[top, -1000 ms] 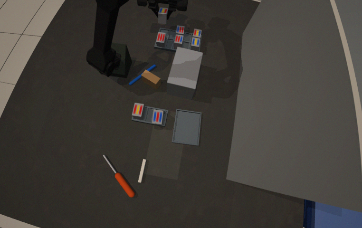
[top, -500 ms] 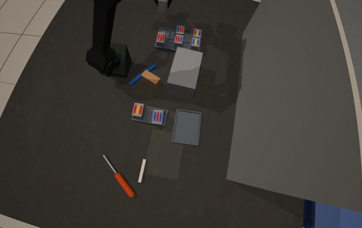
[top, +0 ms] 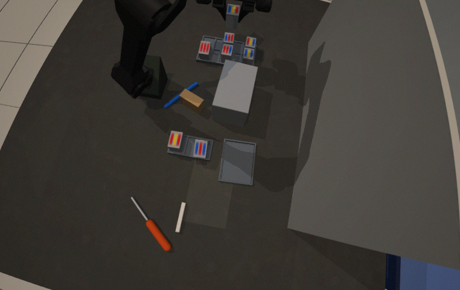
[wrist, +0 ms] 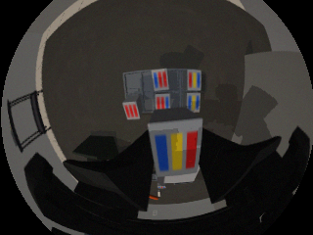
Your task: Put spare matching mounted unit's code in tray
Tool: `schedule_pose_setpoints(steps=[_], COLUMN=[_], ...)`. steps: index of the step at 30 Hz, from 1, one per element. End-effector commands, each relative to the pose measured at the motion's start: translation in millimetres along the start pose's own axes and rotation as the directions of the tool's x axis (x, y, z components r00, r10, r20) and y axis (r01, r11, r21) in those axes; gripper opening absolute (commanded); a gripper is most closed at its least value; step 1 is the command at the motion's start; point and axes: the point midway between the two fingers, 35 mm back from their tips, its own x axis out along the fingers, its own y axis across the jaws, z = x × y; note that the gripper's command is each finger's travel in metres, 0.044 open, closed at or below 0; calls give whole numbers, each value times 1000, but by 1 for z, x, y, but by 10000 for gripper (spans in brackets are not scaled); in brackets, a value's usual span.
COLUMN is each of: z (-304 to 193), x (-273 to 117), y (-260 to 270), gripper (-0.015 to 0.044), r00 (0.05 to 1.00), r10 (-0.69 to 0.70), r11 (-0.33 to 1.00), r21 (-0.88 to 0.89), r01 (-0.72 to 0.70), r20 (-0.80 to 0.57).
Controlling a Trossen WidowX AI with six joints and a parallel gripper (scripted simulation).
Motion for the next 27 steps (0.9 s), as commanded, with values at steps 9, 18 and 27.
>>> schedule_pose_setpoints(steps=[9,18,27], z=[-83,-159,-241], x=[-12,-13,-11], y=[-54,-80,-90], gripper=[0,0,0], r00=[999,999,998], r10=[-30,-47,-53], r11=[999,999,998], r21=[15,23,23], r01=[29,47,54], r20=[26,13,-28])
